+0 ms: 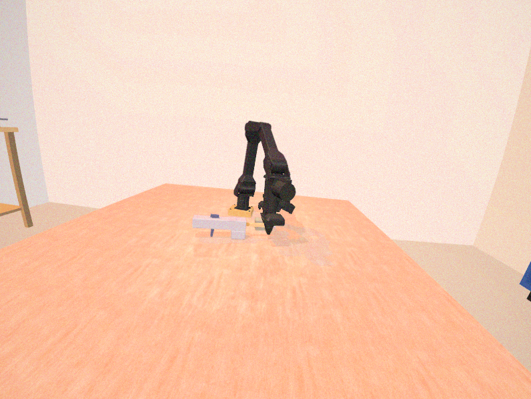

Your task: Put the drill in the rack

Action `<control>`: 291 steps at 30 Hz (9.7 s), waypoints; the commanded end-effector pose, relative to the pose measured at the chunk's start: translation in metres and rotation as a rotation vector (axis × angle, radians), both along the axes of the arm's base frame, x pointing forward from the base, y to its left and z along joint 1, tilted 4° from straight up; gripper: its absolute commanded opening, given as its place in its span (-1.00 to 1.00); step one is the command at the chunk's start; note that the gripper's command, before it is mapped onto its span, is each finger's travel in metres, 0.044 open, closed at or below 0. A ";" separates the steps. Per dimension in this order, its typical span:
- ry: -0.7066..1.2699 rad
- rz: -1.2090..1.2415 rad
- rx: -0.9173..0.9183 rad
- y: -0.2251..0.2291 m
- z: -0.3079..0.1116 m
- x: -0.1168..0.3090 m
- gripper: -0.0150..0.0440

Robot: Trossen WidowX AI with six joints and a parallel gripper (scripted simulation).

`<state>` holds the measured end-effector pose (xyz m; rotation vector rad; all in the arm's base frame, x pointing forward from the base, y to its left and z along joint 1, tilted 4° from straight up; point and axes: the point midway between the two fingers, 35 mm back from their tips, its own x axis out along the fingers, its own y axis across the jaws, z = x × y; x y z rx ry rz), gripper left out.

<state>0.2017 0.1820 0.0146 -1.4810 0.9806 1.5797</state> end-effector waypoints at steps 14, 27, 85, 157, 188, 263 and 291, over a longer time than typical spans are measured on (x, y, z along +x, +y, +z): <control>0.000 -0.003 0.007 0.024 0.002 -0.010 -0.49; 0.001 -0.003 0.008 0.031 0.006 -0.015 -0.49; 0.001 -0.003 0.007 0.025 0.036 -0.013 -0.49; 0.008 -0.003 0.006 0.008 0.032 -0.086 -0.49; 0.008 -0.003 0.006 0.010 -0.003 -0.088 -0.49; 0.008 -0.003 0.006 0.005 -0.006 -0.087 -0.49; 0.008 -0.003 0.006 0.005 -0.006 -0.087 -0.49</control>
